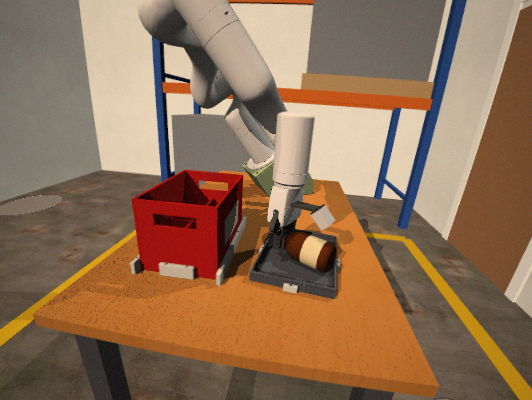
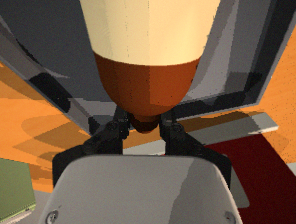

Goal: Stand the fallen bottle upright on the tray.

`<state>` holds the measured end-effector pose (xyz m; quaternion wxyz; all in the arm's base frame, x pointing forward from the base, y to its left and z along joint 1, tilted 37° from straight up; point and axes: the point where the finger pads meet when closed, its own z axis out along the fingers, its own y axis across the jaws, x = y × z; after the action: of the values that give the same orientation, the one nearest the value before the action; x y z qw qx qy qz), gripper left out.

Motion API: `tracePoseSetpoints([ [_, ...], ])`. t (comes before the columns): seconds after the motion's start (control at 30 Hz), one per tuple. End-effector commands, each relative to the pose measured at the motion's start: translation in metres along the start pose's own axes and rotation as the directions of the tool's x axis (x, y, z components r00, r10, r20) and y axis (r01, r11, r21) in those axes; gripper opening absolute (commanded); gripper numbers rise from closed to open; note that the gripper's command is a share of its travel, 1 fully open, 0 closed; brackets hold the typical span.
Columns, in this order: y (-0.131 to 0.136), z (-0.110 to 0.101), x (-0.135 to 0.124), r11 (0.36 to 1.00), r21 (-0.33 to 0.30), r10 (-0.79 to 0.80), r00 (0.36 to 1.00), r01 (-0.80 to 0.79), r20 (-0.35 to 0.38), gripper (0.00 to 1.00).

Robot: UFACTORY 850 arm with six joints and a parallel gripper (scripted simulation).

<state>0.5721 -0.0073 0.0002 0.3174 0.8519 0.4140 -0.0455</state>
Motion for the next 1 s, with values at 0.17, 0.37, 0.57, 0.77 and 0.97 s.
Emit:
tracePoseSetpoints([
  [0.17,0.001,-0.005,0.001,1.0,-0.001,0.0,1.0,0.0,-0.001,0.0],
  [0.37,0.001,-0.01,0.001,1.0,-0.001,0.0,1.0,0.0,-0.001,0.0],
  [0.57,0.001,-0.014,0.001,1.0,-0.001,0.0,1.0,0.0,-0.001,0.0],
  [0.77,0.001,-0.02,0.001,1.0,-0.001,0.0,1.0,0.0,-0.001,0.0],
  [0.97,0.001,-0.027,0.001,1.0,-0.001,0.0,1.0,0.0,-0.001,0.0],
])
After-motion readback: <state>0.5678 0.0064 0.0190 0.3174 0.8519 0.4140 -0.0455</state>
